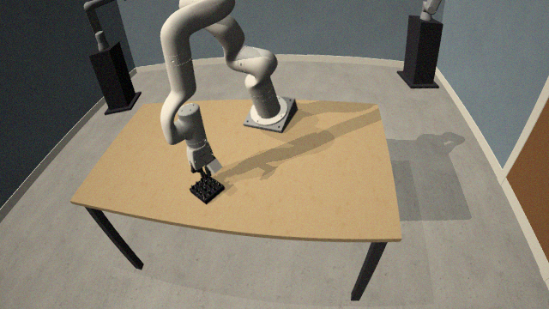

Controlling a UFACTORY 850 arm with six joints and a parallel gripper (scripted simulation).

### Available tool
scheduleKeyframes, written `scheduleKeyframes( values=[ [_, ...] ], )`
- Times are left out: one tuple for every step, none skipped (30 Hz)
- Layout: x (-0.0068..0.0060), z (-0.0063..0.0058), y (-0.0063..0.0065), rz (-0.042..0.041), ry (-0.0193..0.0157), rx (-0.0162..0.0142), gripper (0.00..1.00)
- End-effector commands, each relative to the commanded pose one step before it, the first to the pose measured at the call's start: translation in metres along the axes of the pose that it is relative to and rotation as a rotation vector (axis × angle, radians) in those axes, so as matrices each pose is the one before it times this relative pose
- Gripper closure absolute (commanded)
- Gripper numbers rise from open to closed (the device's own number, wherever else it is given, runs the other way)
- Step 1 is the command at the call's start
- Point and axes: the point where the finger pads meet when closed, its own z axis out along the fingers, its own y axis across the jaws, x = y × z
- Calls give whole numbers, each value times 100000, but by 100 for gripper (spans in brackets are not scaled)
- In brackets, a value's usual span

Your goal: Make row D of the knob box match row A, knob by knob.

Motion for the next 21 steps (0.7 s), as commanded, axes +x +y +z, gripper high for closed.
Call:
scheduleKeyframes(
  values=[
    [13, -70, 98, 22, 202, 1279, 81],
    [0, 0, 0, 0, 0, 0, 81],
    [0, 0, 0, 0, 0, 0, 81],
    [0, 0, 0, 0, 0, 0, 81],
    [0, 0, 0, 0, 0, 0, 81],
    [0, 0, 0, 0, 0, 0, 81],
    [0, 0, 0, 0, 0, 0, 81],
    [0, 0, 0, 0, 0, 0, 81],
    [0, 0, 0, 0, 0, 0, 81],
    [0, 0, 0, 0, 0, 0, 81],
    [0, 0, 0, 0, 0, 0, 81],
    [0, -2, 0, 0, 0, 0, 81],
    [0, -6, 0, 0, 1, 0, 81],
    [1, -11, 0, 0, 2, 0, 81],
    [1, -17, 0, 0, 3, 0, 81],
    [1, -24, 0, 0, 4, 0, 81],
    [1, -32, 0, 0, 4, 0, 81],
    [1, -40, 0, 0, 4, 0, 81],
    [1, -49, 0, 0, 3, 0, 81],
    [0, -57, 0, 0, 1, 0, 81],
    [-1, -65, 0, 0, -3, 0, 81]
  ],
)
